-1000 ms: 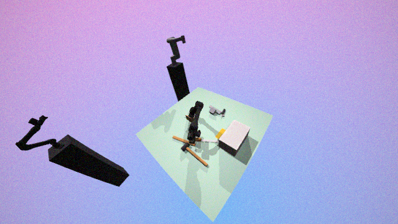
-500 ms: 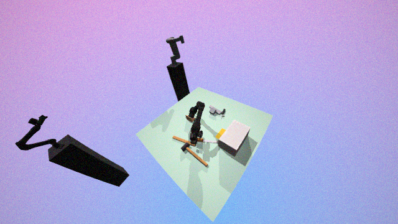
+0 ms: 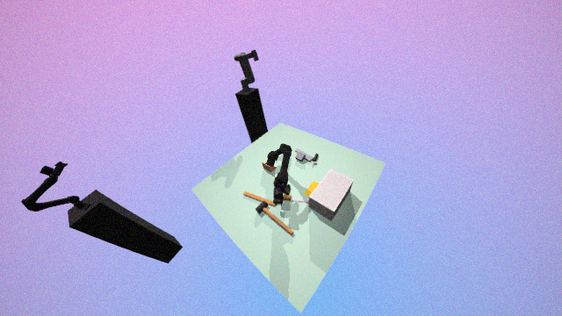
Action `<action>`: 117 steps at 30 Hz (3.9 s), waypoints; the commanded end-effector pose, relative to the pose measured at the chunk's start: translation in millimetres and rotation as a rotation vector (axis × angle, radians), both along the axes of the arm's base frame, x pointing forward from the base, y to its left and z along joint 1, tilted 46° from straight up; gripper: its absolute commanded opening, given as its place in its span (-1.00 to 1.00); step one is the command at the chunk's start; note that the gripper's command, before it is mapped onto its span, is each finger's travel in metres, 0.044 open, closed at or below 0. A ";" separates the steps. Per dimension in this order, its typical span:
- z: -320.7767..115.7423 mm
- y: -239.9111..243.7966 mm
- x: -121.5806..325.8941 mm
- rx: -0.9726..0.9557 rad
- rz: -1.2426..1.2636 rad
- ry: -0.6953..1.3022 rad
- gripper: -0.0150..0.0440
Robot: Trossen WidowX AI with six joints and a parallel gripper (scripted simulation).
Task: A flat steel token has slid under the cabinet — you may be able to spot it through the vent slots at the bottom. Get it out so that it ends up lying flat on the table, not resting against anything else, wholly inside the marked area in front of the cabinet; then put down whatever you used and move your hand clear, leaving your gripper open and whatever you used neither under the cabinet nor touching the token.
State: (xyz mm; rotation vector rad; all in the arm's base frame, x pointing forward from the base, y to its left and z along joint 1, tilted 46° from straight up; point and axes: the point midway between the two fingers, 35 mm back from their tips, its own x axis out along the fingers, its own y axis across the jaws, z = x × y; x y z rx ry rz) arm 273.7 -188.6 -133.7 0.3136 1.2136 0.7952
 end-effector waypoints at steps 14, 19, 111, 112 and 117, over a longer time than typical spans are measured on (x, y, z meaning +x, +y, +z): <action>12.7 6.8 32.4 0.001 0.000 -0.004 -0.49; 16.0 8.6 40.7 0.001 0.000 -0.004 -0.49; 67.5 64.5 44.0 0.006 0.000 -0.003 -0.49; 68.2 65.3 43.6 0.006 0.000 -0.003 -0.49; 71.5 69.1 41.5 0.007 0.000 -0.003 -0.49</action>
